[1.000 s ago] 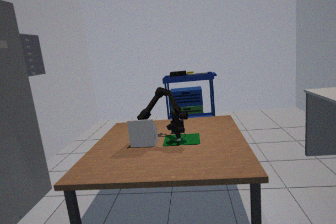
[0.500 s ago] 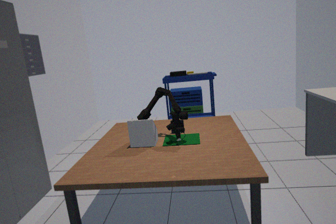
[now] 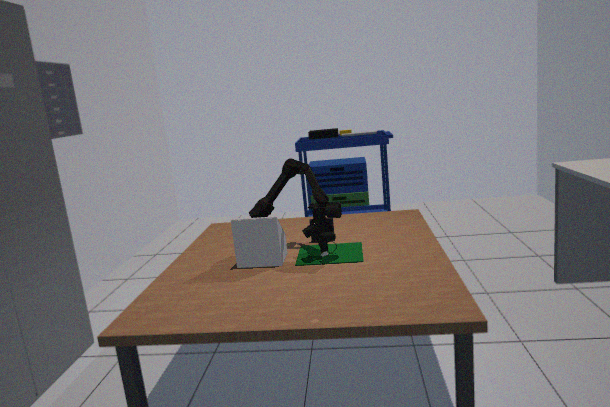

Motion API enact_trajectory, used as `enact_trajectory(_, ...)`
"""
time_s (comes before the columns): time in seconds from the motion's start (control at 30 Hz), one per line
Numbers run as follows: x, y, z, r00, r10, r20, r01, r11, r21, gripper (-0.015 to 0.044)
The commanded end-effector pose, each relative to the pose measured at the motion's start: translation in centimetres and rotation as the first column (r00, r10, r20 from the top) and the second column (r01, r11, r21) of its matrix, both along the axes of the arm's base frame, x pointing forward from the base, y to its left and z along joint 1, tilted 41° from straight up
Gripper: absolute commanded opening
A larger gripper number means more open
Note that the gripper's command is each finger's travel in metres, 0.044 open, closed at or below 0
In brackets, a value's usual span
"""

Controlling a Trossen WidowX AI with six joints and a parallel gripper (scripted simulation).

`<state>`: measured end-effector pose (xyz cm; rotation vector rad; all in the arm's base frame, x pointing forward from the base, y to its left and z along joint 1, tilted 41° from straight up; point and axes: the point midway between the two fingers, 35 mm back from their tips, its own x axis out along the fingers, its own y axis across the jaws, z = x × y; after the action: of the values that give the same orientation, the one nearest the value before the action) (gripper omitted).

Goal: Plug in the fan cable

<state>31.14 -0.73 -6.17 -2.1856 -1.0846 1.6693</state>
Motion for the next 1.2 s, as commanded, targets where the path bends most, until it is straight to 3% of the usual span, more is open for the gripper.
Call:
enact_trajectory(0.0,0.0,0.3,-0.3,1.000,0.001,-0.004,-0.001,1.000,0.005,0.0000)
enact_trajectory(0.7,0.0,1.0,-1.1,1.000,0.001,-0.004,-0.001,1.000,0.005,0.0000)
enact_trajectory(1.03,0.1,0.8,-0.8,1.000,0.001,0.000,-0.001,1.000,0.003,0.0260)
enact_trajectory(1.17,0.0,-0.1,0.1,1.000,0.000,-0.001,0.000,1.000,0.002,0.0260)
